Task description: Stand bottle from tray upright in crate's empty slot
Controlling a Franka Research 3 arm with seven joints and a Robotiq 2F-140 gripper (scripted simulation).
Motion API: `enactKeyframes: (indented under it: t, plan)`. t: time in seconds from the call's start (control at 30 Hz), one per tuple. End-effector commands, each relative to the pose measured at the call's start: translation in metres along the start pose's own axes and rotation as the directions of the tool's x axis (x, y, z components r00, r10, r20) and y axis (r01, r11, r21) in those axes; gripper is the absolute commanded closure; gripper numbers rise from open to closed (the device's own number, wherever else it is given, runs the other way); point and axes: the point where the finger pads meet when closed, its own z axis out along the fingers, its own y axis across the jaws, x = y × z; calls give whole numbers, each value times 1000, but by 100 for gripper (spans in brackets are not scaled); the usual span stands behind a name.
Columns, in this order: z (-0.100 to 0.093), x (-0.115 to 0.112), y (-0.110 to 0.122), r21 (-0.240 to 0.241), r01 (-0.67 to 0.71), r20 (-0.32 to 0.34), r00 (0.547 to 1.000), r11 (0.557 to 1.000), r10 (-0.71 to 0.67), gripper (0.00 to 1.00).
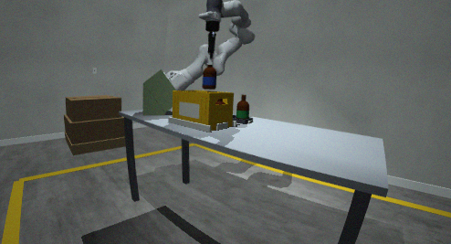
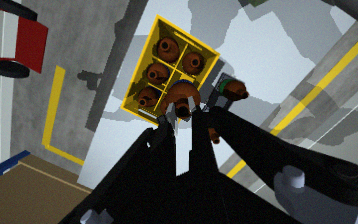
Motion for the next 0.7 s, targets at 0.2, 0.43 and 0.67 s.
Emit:
enactKeyframes:
  t: [0.2, 0.43, 0.67]
  plan:
    - [-2, 4, -5, 7, 24, 1, 1000, 1000, -24, 100]
    - [-2, 6, -7, 7, 24, 1, 1000, 1000, -24, 100]
    - [-2, 7, -8, 7, 24, 1, 1000, 1000, -24, 100]
